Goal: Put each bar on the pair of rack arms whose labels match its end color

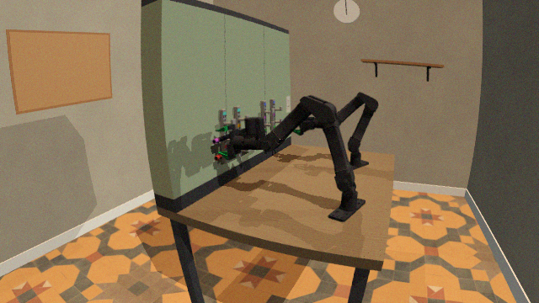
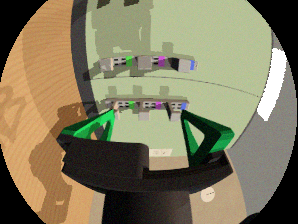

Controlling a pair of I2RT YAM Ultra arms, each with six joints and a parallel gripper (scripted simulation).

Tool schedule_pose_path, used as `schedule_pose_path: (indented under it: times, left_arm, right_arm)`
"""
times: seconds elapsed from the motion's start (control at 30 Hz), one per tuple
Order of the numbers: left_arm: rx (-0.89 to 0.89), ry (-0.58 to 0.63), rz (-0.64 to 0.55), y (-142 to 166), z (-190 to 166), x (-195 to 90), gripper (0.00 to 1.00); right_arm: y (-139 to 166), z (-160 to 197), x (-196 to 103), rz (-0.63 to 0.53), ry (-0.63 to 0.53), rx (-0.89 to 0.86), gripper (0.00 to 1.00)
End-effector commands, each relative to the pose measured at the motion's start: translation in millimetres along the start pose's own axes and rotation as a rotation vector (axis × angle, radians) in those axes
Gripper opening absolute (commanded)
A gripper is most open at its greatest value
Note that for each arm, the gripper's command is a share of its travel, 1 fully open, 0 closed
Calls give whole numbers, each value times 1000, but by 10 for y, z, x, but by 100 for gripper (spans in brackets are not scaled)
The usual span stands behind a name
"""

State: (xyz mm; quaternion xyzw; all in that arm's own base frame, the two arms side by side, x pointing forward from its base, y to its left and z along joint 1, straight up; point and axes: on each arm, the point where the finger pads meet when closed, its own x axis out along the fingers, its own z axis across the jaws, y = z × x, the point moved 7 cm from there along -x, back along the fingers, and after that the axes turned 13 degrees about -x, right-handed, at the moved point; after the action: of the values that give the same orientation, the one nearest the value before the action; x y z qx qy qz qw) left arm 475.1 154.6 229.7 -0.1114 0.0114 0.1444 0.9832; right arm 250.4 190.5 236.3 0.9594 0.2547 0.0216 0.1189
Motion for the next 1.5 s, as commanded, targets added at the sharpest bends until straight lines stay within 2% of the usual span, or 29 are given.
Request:
schedule_pose_path:
  times: [0.0,1.13,1.47]
  left_arm:
    - [-9,-53,-13,-82,251,14,100]
    - [-9,-53,-13,-94,365,-25,100]
    - [-9,-53,-13,-85,344,-27,34]
  right_arm:
    - [43,-50,-39,6,18,15,100]
    - [43,-50,-39,6,18,15,100]
    - [43,-50,-39,6,18,15,100]
